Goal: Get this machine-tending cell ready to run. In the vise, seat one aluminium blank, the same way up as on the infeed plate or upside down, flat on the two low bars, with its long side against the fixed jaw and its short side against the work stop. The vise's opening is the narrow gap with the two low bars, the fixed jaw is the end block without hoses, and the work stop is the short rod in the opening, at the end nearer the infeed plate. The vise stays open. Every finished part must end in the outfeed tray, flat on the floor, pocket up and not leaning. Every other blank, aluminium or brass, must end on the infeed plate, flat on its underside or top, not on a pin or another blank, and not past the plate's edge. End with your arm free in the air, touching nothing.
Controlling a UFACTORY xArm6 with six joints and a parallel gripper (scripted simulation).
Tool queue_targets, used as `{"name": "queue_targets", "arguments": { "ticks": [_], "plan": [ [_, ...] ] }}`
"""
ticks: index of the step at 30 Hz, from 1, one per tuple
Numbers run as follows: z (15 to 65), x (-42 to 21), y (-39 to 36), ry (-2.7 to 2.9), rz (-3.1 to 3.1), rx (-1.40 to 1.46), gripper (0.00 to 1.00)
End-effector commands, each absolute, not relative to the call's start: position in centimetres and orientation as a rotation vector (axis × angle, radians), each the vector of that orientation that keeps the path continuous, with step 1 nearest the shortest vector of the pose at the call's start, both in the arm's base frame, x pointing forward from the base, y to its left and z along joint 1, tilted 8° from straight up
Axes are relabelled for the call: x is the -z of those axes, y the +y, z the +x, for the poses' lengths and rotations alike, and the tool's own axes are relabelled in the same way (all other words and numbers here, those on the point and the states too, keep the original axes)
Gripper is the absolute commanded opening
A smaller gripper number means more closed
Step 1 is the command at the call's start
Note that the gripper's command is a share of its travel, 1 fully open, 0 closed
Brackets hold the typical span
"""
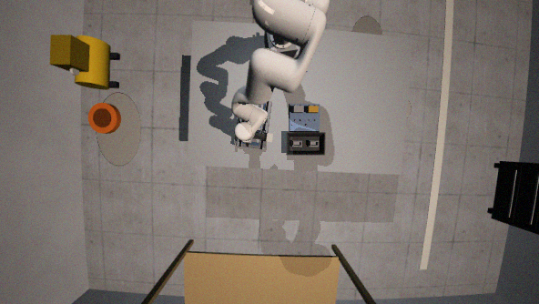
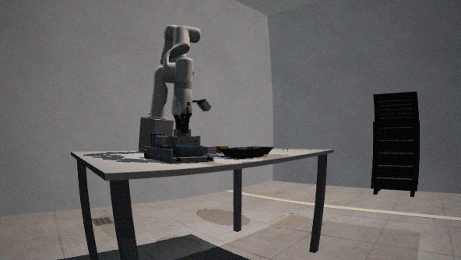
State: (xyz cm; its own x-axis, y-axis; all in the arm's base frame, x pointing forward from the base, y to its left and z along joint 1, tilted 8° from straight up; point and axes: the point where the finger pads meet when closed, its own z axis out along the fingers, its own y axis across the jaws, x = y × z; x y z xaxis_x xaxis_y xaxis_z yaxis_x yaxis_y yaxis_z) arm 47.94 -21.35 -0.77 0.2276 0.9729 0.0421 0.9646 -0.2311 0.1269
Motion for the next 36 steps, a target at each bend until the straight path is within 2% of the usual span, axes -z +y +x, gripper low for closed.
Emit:
{"name": "queue_targets", "arguments": {
  "ticks": [1,36],
  "plan": [
    [48.1,0.71,-21.43,1.898,2.399,-0.175,0.0],
    [48.16,1.15,-21.42,1.898,2.399,-0.175,0.0]
  ]
}}
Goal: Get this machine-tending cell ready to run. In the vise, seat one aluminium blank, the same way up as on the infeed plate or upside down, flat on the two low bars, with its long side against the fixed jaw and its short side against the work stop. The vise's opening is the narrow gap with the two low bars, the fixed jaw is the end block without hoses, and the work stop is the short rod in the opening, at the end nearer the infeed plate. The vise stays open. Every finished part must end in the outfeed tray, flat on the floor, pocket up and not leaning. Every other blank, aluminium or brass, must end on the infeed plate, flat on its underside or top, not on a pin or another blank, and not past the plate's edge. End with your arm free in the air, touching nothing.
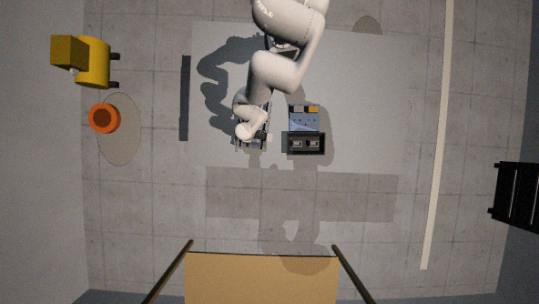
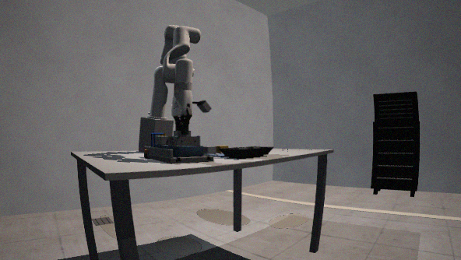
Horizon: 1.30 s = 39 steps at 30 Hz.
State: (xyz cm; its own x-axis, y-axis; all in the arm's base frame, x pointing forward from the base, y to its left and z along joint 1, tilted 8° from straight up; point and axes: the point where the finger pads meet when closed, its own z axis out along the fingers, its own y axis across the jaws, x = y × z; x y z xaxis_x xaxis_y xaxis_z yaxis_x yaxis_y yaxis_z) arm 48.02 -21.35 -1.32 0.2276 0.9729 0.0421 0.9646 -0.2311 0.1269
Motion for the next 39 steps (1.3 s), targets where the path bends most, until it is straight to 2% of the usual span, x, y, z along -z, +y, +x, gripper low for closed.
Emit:
{"name": "queue_targets", "arguments": {
  "ticks": [1,39],
  "plan": [
    [48.16,1.15,-21.42,1.898,2.399,-0.175,0.0],
    [48.37,1.12,-21.1,1.898,2.399,-0.175,0.0]
  ]
}}
